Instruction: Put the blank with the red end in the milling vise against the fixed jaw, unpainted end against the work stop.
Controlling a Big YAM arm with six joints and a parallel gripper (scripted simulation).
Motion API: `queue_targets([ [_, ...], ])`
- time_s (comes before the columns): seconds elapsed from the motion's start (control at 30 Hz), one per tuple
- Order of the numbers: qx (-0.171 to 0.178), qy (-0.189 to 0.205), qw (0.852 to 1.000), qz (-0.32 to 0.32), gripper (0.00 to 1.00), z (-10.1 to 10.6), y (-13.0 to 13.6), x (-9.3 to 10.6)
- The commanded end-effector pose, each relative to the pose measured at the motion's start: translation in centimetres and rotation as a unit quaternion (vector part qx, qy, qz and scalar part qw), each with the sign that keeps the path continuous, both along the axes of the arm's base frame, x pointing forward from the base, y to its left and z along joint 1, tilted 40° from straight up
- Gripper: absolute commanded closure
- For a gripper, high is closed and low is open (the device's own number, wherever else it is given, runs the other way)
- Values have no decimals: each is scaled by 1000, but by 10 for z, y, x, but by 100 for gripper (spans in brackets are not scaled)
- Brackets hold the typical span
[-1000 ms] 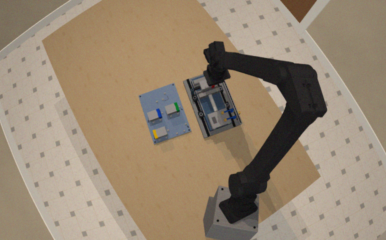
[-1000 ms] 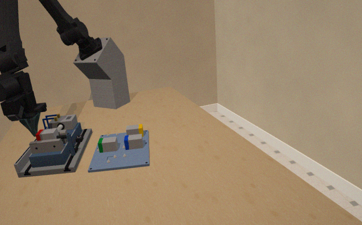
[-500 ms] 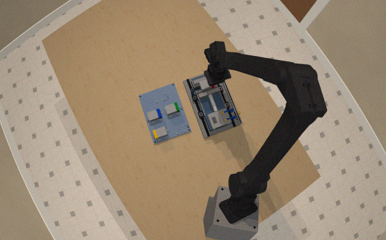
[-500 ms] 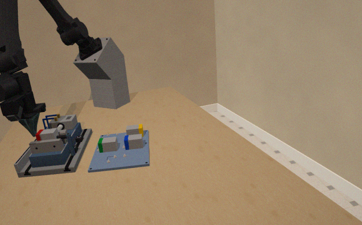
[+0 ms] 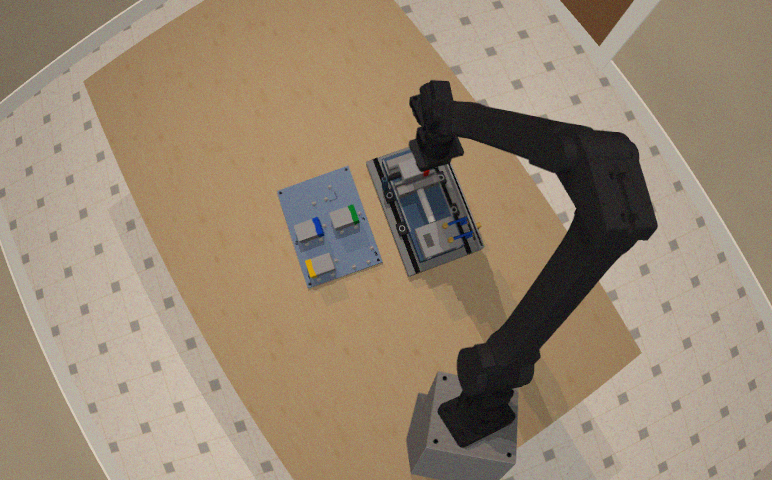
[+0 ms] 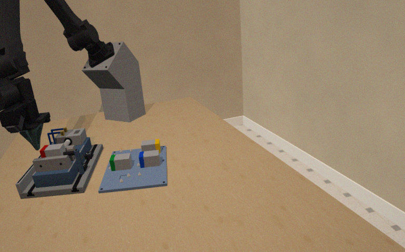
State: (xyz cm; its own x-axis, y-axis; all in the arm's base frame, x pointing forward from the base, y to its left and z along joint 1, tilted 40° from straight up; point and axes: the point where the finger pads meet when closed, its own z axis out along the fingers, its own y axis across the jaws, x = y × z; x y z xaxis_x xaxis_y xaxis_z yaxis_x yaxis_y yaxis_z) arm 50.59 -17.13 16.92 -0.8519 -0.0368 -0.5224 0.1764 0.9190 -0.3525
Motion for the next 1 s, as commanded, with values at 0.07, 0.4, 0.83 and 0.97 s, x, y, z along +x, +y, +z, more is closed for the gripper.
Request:
queue_targets([
  [0.07,-2,-15,1000,5,100,29,15,-7],
  [0.4,-3,-22,1000,5,100,54,24,-16],
  [0.83,-4,-26,1000,6,100,65,27,-18],
  [0.97,-4,-26,1000,6,100,65,27,-18],
])
